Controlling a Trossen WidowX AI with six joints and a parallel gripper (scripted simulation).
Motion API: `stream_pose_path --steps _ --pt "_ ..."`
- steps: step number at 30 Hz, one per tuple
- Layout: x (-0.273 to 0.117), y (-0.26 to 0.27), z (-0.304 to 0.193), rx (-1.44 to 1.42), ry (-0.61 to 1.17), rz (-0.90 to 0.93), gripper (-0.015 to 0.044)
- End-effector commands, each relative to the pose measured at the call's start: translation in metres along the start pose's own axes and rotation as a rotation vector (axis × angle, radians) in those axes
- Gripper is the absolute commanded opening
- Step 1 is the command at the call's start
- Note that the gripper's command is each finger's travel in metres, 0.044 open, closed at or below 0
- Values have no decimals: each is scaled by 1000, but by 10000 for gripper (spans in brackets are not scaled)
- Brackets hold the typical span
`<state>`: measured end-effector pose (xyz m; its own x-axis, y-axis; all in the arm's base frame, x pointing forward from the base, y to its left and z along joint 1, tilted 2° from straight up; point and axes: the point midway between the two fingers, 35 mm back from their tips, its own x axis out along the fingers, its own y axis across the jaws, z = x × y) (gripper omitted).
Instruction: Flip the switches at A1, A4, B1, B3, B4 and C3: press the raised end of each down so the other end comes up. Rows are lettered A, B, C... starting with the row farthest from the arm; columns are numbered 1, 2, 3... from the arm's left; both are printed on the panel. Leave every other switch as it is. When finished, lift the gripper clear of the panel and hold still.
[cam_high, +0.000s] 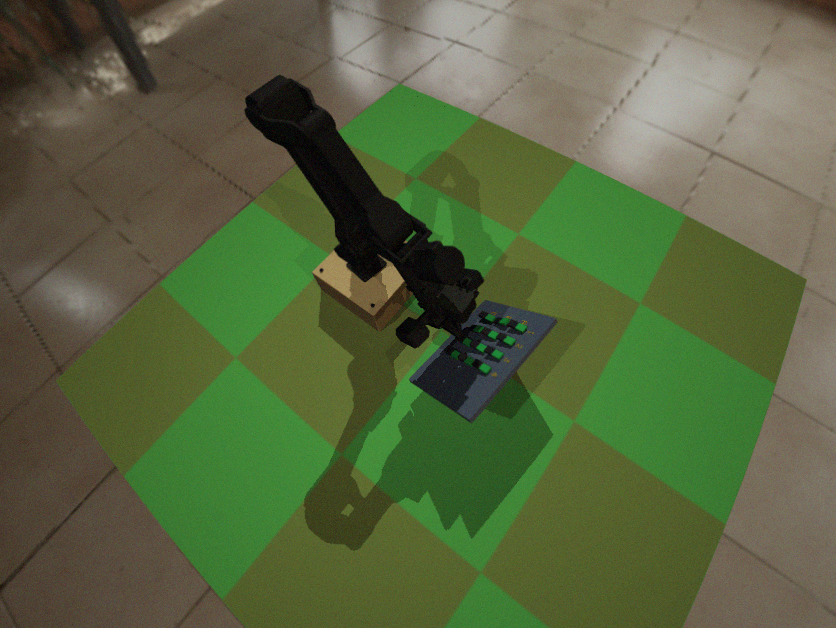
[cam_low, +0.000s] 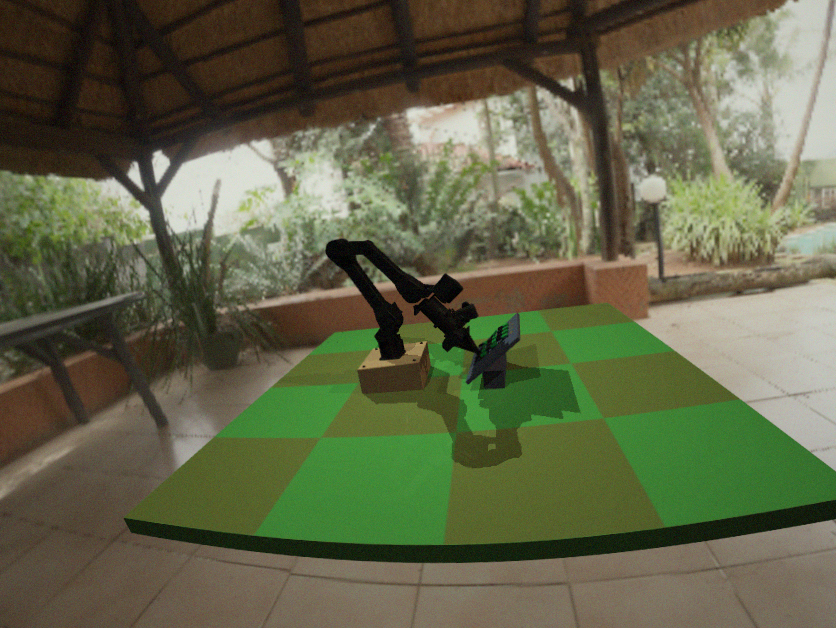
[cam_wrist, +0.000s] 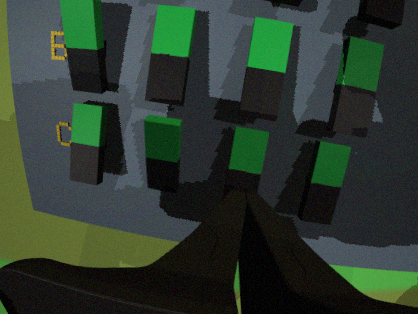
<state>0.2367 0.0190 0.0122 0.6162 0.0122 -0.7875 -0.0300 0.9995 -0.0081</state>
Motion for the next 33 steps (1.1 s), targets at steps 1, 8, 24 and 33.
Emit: stream_pose_path --steps 1,8,24,33 --pt "1 0 0 -4 -1 3 0" --pt "2 0 0 -4 -1 3 0" --pt "4 0 0 -4 -1 3 0" --pt "5 0 0 -4 -1 3 0"
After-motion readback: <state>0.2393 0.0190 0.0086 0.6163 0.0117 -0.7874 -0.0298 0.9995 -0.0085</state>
